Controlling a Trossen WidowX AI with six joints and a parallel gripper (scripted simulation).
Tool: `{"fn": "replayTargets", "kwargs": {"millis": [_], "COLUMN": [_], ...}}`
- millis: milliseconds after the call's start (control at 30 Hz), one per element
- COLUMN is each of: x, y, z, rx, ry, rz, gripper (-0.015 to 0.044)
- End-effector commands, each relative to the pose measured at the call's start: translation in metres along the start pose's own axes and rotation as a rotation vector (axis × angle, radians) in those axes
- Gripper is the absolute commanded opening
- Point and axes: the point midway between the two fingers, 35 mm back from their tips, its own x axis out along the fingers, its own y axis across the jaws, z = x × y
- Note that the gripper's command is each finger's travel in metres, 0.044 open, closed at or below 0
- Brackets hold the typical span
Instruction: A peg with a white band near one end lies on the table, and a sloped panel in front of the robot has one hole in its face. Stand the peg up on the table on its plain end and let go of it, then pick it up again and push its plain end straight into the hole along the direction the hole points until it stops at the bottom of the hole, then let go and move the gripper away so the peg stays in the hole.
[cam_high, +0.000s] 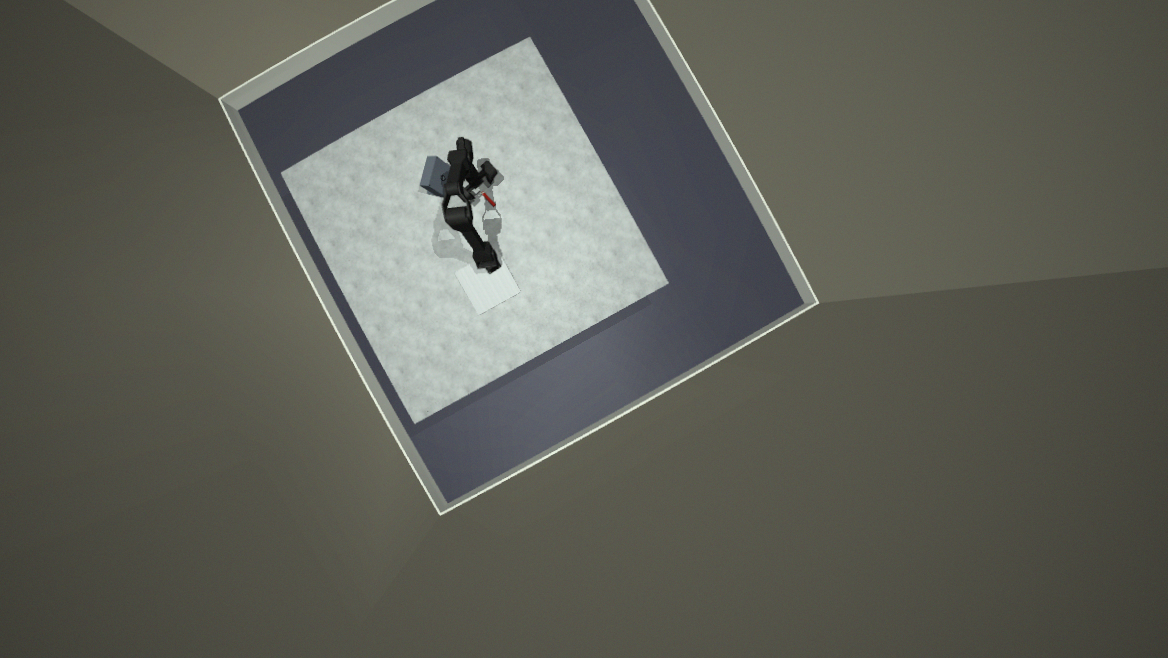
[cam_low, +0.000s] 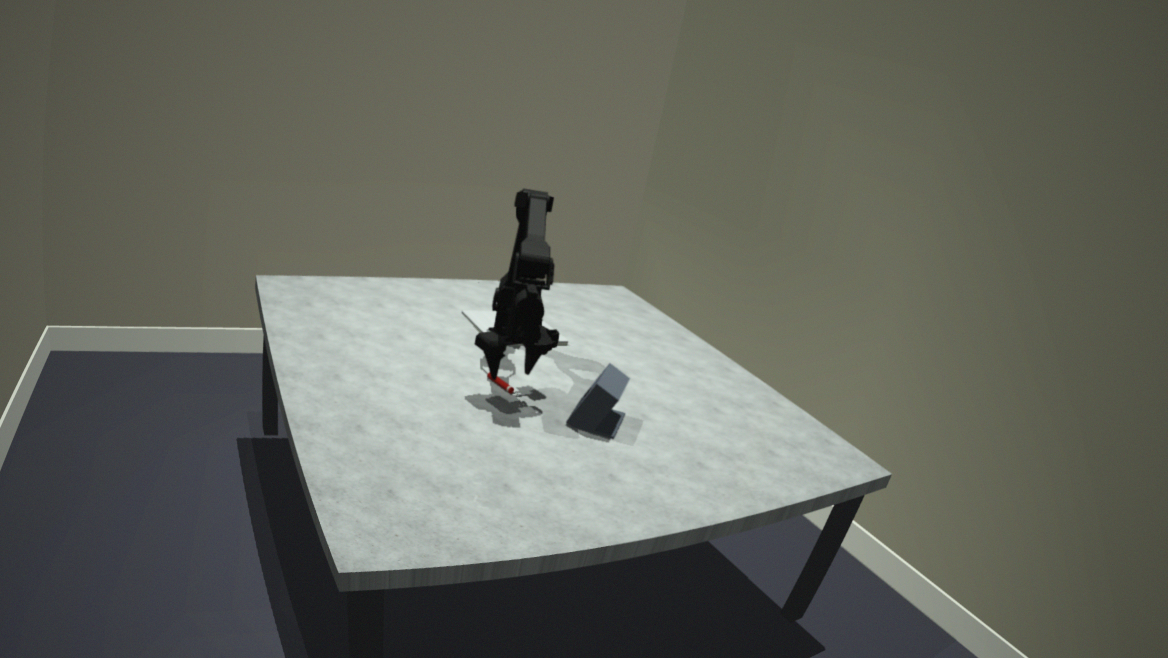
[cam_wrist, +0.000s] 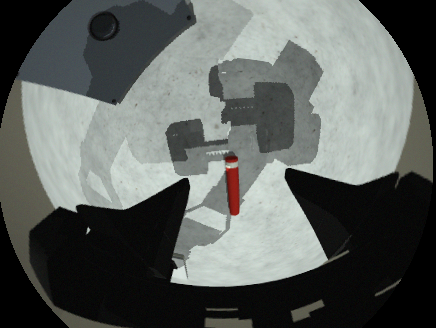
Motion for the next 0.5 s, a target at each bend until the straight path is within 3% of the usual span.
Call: {"fn": "replayTargets", "kwargs": {"millis": [0, 467], "x": [0.007, 0.029], "y": [0.001, 0.003], "z": [-0.001, -0.003], "rx": [-0.005, -0.005], "ry": [0.001, 0.002], "rz": [0.004, 0.005], "gripper": [0.044, 0.044]}}
